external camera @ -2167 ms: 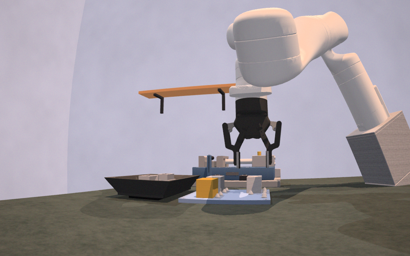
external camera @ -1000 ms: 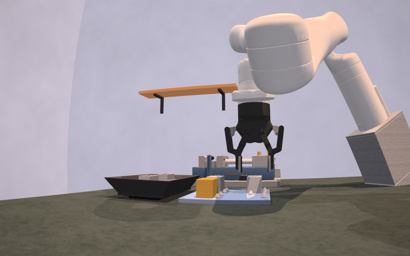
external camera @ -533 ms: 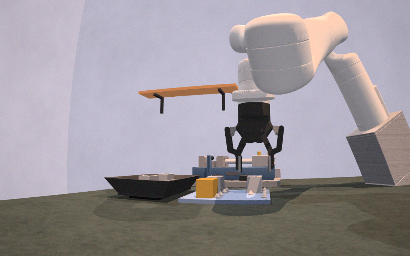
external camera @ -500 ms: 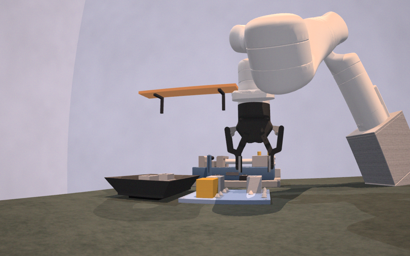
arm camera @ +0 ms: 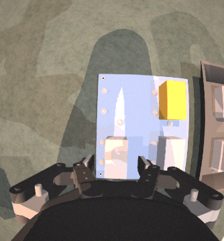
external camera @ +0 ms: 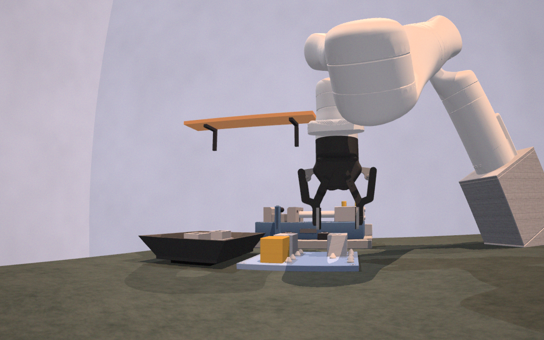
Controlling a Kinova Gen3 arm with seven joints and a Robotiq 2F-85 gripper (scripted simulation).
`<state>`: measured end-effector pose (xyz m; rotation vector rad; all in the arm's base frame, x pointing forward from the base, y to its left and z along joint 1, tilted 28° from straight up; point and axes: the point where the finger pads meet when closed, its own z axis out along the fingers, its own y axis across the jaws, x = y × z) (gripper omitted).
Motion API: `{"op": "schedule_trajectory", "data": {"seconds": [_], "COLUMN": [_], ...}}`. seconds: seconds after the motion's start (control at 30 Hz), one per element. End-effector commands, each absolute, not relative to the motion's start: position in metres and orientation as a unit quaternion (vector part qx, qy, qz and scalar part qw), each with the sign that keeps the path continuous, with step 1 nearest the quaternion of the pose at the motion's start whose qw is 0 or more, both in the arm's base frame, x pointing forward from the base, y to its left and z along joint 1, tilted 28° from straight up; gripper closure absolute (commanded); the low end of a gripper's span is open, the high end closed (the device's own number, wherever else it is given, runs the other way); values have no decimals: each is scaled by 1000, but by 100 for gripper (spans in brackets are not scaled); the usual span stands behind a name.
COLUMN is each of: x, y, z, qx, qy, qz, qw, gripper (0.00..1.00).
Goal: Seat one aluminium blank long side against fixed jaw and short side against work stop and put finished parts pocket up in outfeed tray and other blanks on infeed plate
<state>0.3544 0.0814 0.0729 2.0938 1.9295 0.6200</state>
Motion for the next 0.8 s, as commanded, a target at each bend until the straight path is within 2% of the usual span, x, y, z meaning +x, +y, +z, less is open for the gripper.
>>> {"op": "schedule_trajectory", "data": {"seconds": [0.0, 0.77], "x": [355, 359], "y": [82, 83], "z": [73, 64], "qx": [714, 714], "qy": [658, 658], "qz": [212, 212], "qw": [114, 114], "gripper": [33, 33]}}
